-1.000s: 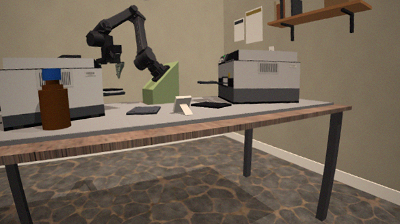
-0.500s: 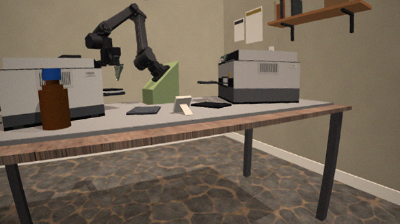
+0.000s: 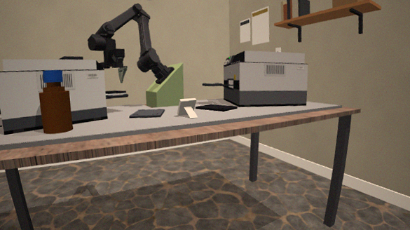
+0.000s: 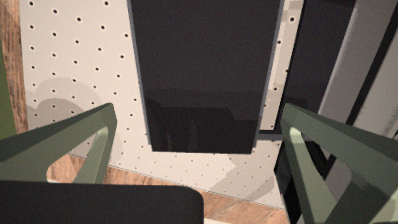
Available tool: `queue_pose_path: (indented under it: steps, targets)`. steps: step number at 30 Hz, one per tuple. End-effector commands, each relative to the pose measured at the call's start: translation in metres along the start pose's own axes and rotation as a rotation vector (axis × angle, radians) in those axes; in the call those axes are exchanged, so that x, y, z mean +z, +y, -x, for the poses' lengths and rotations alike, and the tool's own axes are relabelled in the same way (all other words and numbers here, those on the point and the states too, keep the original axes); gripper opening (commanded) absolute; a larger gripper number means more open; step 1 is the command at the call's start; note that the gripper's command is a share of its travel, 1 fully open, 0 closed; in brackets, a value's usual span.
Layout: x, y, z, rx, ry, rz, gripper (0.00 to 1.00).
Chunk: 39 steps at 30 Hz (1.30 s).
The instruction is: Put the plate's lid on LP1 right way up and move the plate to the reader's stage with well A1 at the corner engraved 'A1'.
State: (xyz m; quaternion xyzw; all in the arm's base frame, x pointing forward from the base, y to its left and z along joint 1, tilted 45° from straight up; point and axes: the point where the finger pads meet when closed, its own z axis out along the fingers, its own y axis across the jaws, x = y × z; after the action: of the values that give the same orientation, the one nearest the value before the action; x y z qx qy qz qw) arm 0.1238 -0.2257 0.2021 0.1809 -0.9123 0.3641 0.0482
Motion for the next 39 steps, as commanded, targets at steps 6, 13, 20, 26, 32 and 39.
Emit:
queue_pose_path:
  steps: [6, 13, 20, 26, 32, 39]
  targets:
    - [-0.005, -0.018, -0.003, 0.039, -0.002, -0.03, 1.0]
    - [0.003, -0.005, -0.002, -0.002, 0.003, -0.004, 1.0]
    - [0.008, -0.006, -0.003, 0.002, 0.003, -0.009, 1.0]
    - [0.009, -0.006, -0.003, 0.004, 0.0, -0.014, 1.0]
    - [0.013, -0.011, -0.004, 0.006, 0.001, -0.018, 1.0]
    - [0.02, -0.006, -0.005, -0.004, 0.005, -0.006, 1.0]
